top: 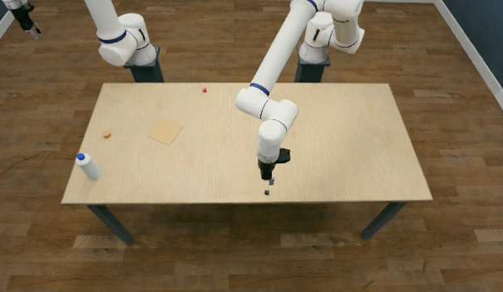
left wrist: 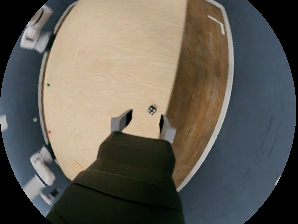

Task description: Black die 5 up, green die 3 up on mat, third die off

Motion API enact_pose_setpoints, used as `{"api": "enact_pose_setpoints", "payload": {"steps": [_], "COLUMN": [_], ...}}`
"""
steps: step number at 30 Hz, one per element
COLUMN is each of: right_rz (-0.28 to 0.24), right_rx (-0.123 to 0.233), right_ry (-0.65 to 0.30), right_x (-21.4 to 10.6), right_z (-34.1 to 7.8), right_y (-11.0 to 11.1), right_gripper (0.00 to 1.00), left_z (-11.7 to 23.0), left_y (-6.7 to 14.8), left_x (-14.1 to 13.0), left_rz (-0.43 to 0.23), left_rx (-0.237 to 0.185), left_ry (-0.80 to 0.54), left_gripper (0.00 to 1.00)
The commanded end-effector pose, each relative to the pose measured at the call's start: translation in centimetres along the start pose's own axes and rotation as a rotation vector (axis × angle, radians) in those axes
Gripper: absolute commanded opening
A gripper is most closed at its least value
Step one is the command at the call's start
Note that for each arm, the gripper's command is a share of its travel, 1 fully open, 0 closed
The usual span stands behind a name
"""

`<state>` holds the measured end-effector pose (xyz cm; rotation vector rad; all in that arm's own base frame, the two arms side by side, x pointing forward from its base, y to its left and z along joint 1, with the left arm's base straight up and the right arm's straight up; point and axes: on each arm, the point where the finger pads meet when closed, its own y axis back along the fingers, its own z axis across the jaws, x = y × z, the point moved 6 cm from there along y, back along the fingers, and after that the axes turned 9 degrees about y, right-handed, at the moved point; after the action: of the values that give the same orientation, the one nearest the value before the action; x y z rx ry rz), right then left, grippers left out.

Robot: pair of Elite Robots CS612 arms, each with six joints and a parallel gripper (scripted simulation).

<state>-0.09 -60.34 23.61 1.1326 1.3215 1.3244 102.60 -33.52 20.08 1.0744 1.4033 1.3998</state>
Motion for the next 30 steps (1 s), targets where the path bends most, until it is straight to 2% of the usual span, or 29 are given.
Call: {"api": "enact_pose_setpoints", "payload": {"steps": [1, 10, 13, 18, 22, 28, 30], "right_rz": [-0.002, -0.002, -0.002, -0.002, -0.002, -0.002, -0.002], "right_rx": [0.001, 0.001, 0.001, 0.001, 0.001, 0.001, 0.001], "right_ry": [0.000, 0.000, 0.000, 0.000, 0.000, 0.000, 0.000], "right_x": [-0.1, -0.1, -0.1, -0.1, -0.1, -0.1, -0.1], "right_z": [0.0, 0.0, 0.0, 0.0, 0.0, 0.0, 0.0], "right_y": [0.1, 0.1, 0.1, 0.1, 0.1, 0.1, 0.1], "right_gripper": [1.00, 1.00, 1.00, 1.00, 1.00, 1.00, 1.00], "left_z": [-0.2, -0.6, -0.6, -0.9, -1.0, -1.2, -1.2], "left_y": [-0.1, -0.6, -0.6, -0.9, -1.1, -1.5, -1.5], "left_x": [0.2, 0.5, 0.5, 0.5, 0.5, 0.5, 0.5], "left_rz": [-0.001, -0.001, -0.001, -0.001, -0.001, -0.002, -0.002], "left_rx": [-0.003, -0.003, -0.003, -0.003, -0.002, -0.002, -0.002], "left_ry": [0.145, 0.443, 0.450, 0.652, 0.748, 0.964, 0.964], "left_gripper": [1.00, 1.00, 1.00, 1.00, 1.00, 1.00, 1.00]}}
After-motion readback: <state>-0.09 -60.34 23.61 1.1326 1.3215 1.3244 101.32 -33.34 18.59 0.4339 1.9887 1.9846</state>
